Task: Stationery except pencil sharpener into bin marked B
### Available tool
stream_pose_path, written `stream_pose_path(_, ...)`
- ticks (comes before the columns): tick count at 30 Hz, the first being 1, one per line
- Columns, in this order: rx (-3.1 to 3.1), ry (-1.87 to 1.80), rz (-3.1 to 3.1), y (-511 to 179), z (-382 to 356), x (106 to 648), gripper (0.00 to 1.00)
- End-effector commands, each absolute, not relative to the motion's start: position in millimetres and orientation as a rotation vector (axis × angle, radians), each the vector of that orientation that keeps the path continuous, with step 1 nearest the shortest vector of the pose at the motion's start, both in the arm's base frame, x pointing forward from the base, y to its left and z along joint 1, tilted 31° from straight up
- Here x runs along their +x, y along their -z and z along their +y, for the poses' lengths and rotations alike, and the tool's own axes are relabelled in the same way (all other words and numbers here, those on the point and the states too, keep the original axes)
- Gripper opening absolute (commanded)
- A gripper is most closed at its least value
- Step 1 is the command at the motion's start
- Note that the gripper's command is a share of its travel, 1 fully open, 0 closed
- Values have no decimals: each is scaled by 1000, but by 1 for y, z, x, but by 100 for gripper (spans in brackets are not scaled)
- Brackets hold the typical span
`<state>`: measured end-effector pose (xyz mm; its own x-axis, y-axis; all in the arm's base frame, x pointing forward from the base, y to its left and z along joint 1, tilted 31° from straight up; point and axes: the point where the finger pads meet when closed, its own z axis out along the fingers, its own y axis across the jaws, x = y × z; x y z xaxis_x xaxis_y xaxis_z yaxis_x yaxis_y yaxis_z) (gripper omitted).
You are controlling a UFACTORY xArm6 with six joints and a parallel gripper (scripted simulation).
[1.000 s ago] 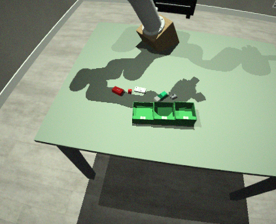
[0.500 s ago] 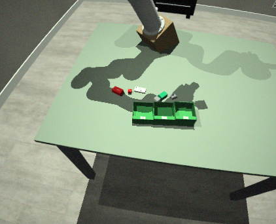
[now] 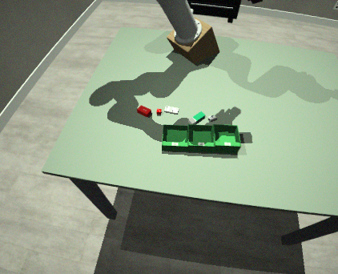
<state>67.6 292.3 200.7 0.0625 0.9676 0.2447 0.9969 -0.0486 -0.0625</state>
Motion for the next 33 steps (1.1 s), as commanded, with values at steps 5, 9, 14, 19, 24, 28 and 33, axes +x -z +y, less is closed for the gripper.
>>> stream_pose_path(5,-2286,227,-1901,-201,284,96,7)
stream_pose_path(9,-2420,249,-1801,-200,274,118,7)
stream_pose_path(14,-2550,275,-1691,-200,263,140,7)
stream_pose_path(19,-2674,303,-1570,-200,250,161,7)
stream_pose_path(24,-2774,330,-1462,-201,241,175,7)
stream_pose_path(28,-2840,350,-1383,-202,231,189,7)
stream_pose_path(33,-2904,370,-1302,-202,221,202,7)
